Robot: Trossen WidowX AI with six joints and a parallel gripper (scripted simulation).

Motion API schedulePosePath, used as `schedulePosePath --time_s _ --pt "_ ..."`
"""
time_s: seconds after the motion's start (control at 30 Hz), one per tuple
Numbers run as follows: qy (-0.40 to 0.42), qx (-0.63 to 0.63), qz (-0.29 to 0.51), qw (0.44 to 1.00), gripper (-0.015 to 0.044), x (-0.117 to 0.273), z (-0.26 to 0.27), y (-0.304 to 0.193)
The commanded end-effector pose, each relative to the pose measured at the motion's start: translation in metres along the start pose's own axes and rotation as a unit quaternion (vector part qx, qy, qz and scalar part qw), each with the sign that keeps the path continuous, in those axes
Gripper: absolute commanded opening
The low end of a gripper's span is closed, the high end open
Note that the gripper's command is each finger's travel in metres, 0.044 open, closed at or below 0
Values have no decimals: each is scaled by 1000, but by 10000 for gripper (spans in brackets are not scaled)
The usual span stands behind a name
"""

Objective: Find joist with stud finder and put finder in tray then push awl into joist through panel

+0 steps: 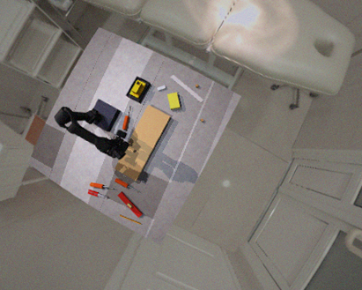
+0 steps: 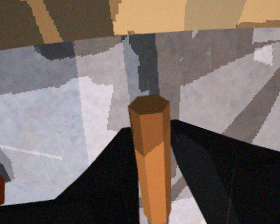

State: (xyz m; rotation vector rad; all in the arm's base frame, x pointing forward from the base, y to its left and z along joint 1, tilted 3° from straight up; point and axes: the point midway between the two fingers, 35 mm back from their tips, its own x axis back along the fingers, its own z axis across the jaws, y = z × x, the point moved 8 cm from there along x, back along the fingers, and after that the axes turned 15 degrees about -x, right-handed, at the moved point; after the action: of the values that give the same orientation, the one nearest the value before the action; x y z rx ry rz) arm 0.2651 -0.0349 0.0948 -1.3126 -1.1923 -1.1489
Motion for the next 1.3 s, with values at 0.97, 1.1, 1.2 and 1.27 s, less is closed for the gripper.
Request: schedulePosePath --time_s 0.97,1.1,1.2,1.27 --pt "-22 21 -163 986 0 76 32 12" --pt "-24 24 -215 976 0 72 44 16" --pt "-23 24 -254 967 0 71 54 19" --pt "-21 25 -280 960 0 70 60 20"
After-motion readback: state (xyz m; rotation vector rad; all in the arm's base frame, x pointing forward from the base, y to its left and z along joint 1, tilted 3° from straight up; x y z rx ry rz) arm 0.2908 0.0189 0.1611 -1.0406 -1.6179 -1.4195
